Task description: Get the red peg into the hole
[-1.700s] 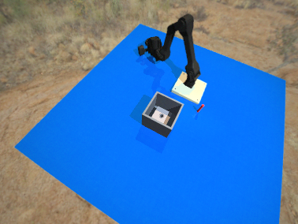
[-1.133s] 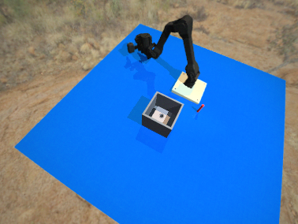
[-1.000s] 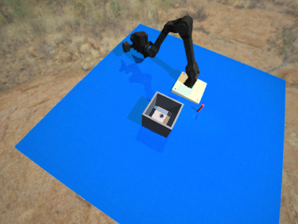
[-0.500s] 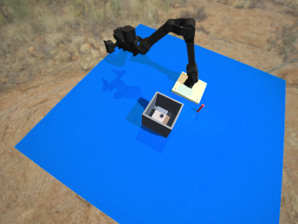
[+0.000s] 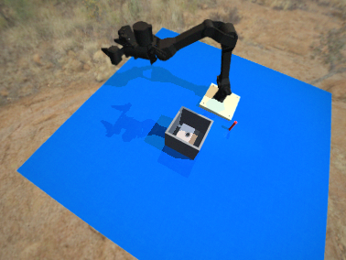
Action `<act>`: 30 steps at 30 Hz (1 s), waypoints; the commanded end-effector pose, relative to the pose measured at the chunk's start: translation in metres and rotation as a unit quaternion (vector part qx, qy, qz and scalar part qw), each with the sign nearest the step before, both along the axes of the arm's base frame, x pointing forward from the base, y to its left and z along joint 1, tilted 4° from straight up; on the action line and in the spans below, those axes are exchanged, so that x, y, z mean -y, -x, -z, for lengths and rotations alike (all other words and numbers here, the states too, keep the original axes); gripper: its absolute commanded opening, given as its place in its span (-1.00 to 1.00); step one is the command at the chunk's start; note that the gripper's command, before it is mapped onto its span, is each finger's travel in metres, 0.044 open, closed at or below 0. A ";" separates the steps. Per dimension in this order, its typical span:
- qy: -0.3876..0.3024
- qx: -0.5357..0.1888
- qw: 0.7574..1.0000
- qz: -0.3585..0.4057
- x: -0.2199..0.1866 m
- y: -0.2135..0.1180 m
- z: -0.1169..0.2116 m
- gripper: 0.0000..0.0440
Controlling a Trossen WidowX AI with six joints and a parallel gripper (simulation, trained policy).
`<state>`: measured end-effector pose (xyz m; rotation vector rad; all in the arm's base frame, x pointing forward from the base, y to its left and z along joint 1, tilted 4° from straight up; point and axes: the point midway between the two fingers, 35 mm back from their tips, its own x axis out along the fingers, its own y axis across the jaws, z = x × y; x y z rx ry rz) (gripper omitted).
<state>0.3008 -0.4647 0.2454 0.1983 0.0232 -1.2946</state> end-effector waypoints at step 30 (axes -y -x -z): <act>-0.093 0.160 0.944 -0.274 -0.223 -0.139 -0.127 1.00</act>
